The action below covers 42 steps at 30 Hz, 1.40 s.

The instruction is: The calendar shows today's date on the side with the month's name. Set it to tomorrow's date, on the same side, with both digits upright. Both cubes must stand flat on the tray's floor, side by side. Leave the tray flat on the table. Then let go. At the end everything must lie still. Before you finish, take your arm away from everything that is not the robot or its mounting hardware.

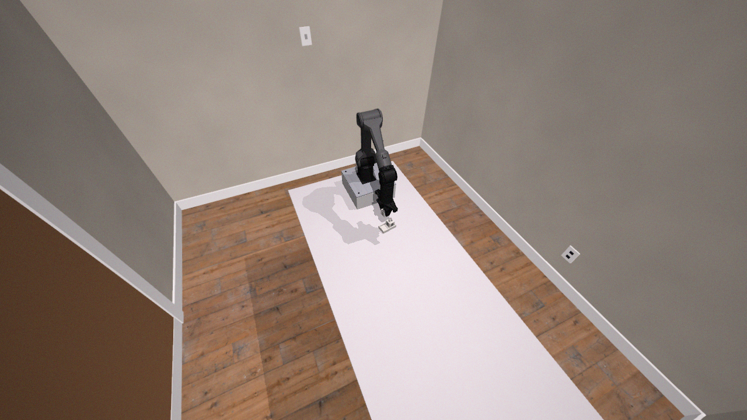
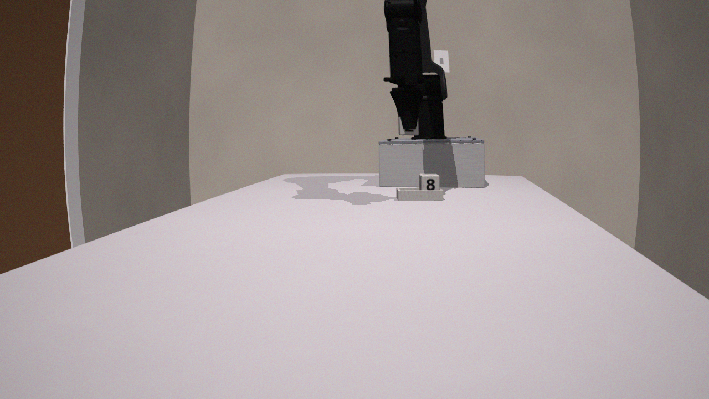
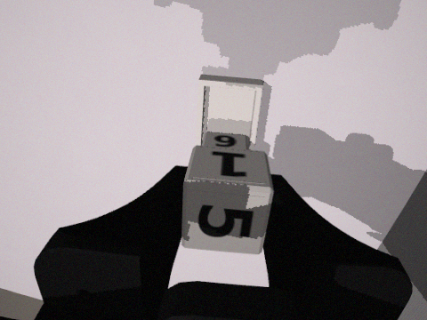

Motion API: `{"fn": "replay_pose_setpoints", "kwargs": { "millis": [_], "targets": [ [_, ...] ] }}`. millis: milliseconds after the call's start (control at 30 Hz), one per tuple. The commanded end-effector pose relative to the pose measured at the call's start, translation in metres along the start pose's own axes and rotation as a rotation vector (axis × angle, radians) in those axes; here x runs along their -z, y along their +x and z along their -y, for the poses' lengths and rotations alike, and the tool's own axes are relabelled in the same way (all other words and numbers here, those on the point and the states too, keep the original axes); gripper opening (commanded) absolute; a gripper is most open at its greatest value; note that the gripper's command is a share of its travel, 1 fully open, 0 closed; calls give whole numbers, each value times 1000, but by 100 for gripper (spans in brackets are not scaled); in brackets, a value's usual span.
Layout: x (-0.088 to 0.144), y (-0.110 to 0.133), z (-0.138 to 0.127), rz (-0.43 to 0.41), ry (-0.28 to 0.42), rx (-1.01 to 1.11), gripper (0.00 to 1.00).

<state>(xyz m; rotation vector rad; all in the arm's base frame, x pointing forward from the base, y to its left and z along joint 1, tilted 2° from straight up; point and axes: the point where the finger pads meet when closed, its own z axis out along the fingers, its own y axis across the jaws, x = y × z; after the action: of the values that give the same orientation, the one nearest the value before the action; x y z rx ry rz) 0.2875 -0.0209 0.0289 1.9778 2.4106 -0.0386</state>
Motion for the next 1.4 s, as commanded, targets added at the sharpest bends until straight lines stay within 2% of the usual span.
{"fn": "replay_pose_setpoints", "kwargs": {
  "millis": [0,133,233,300,367,400,467,500,567,600,700,800,1000,1367],
  "targets": [
    [0,1,-1,-1,-3,9,38],
    [-1,11,-2,-2,0,135,38],
    [-3,30,-5,-3,0,362,38],
    [-3,30,-5,-3,0,362,38],
    [-4,46,-7,-3,0,558,38],
    [-4,47,-7,-3,0,565,38],
    [-5,64,-7,-3,0,772,38],
    [-6,65,-7,-3,0,788,38],
    [-7,82,-7,-3,0,995,38],
    [-7,83,-7,-3,0,1011,38],
    [-9,107,-4,-2,0,1301,38],
    [-9,122,-2,-1,-1,1492,38],
    [-10,128,0,0,-1,1573,38],
    [-10,128,0,0,-1,1571,38]
  ]
}}
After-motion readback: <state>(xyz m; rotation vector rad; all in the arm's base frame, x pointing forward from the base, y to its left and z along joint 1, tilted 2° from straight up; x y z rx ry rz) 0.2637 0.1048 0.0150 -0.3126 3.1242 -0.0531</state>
